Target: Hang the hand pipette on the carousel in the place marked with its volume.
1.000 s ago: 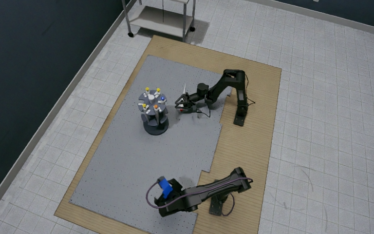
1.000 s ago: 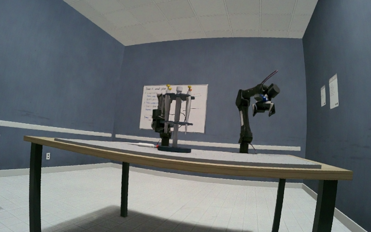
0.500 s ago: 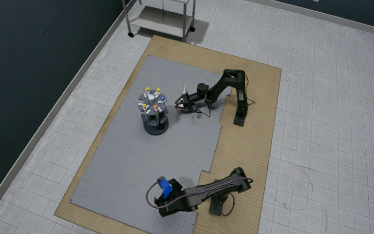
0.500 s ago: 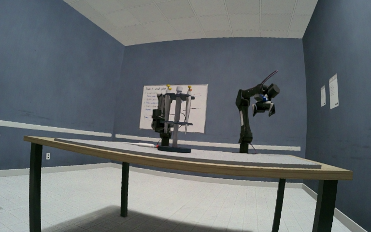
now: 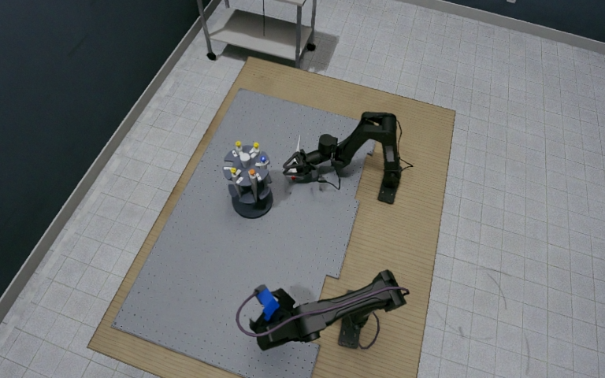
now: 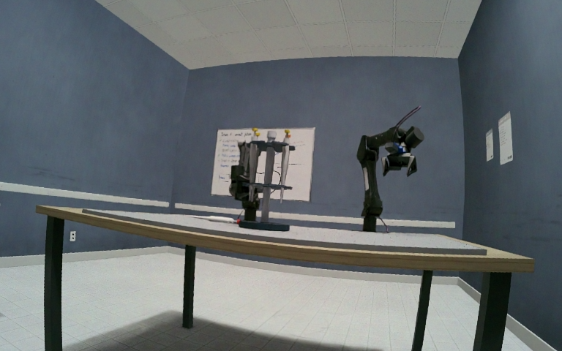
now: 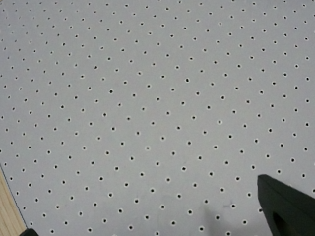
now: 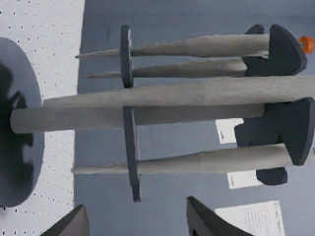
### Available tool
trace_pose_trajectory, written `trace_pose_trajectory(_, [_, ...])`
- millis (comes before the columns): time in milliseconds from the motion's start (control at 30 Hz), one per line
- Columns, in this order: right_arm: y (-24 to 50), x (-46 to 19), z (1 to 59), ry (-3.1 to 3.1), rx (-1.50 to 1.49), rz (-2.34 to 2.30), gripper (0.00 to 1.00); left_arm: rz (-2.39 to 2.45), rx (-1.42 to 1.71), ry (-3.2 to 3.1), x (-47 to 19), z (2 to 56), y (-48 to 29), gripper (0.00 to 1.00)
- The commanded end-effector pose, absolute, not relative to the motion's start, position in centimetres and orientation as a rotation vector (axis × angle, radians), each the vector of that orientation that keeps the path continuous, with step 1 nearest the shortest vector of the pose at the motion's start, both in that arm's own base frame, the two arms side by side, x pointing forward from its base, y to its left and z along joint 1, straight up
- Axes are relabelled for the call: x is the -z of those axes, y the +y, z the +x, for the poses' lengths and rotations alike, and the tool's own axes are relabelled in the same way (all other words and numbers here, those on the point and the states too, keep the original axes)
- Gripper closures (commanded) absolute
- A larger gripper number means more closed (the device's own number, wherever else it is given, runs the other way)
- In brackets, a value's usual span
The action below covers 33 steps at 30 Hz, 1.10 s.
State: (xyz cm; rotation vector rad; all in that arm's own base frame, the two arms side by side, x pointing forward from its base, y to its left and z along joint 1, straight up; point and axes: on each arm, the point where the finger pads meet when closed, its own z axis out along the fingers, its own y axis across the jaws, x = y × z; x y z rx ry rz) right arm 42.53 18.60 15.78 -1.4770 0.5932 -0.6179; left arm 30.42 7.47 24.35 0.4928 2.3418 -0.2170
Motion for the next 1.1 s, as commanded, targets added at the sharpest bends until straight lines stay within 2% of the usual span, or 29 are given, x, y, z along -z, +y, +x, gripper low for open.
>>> trace_pose_trajectory(0, [18.5, -15.4, 43.3, 0.615, 0.61, -1.478, 0.51, 0.508, 0.201, 2.303, -25.3, 30.8, 7.6, 0.0])
trace_pose_trajectory(667, [18.6, -15.7, 42.7, 0.598, 0.616, -1.477, 0.51, 0.508, 0.201, 2.303, -25.3, 30.8, 7.6, 0.0])
trace_pose_trajectory(767, [18.3, -17.2, 43.3, 0.589, 0.633, -1.458, 0.51, 0.508, 0.201, 2.303, -25.3, 30.8, 7.6, 0.0])
trace_pose_trajectory(1067, [18.5, -16.0, 42.8, 0.598, 0.616, -1.477, 0.51, 0.508, 0.201, 2.303, -25.3, 30.8, 7.6, 0.0])
